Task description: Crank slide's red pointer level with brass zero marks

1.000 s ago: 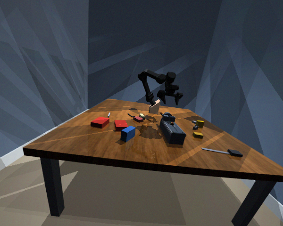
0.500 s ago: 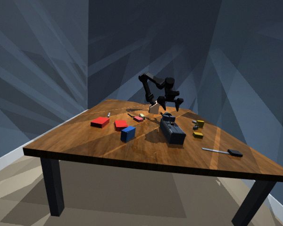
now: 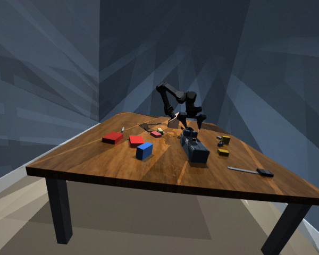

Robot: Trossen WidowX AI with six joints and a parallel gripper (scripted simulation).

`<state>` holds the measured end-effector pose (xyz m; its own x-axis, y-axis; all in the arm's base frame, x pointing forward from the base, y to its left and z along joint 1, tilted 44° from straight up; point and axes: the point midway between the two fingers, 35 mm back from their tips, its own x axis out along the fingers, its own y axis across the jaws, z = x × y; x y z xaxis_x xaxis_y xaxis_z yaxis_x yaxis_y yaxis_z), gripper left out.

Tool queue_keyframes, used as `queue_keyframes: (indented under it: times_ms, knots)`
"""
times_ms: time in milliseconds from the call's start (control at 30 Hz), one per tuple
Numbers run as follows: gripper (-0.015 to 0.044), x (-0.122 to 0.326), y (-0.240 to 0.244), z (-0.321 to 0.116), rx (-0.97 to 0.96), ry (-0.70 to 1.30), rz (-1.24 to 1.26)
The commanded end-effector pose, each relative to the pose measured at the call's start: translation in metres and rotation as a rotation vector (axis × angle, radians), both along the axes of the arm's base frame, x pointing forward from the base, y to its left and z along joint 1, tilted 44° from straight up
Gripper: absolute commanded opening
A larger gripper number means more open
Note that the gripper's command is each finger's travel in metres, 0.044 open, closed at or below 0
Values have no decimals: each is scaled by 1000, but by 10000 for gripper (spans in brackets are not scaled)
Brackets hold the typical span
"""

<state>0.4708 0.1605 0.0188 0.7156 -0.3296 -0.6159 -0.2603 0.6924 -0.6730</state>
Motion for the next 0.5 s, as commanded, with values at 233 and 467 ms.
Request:
queue_keyframes:
  times_ms: [233,467]
  knots:
    - [440,-1,0,-2,-2,5,6]
    - [256,-1,0,-2,-2,5,6]
